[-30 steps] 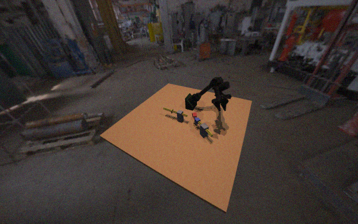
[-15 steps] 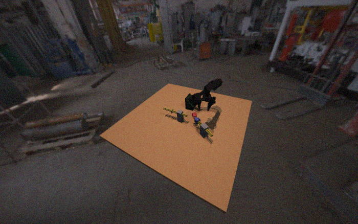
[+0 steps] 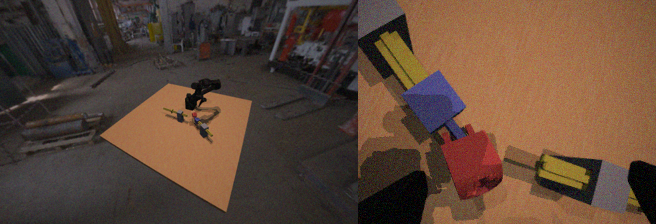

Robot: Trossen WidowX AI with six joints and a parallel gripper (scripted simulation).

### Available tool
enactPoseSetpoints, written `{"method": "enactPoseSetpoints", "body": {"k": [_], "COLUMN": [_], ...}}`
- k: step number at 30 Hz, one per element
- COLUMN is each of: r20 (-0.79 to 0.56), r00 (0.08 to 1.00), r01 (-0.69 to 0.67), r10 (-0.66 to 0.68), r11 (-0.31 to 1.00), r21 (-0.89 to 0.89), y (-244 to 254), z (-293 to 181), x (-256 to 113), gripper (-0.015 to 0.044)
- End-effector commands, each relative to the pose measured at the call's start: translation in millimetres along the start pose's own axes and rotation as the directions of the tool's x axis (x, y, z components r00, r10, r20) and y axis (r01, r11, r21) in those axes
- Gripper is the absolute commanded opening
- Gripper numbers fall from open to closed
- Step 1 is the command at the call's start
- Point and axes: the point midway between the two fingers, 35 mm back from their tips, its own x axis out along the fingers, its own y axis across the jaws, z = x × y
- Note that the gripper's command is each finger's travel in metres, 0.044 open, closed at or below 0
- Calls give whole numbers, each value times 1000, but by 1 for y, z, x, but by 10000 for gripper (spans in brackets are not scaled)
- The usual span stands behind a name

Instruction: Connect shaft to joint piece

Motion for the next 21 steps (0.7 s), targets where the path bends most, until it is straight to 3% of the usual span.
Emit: {"method": "enactPoseSetpoints", "body": {"k": [1, 9, 21], "r20": [-72, -145, -203], "r00": [997, 984, 970], "r01": [-15, -50, -73], "r10": [25, 105, 132], "r11": [991, 938, 959], "r21": [134, 343, 274], "y": [-11, -12, -11], "z": [-30, -73, -74], "x": [0, -7, 0], "gripper": [440, 440, 440]}}
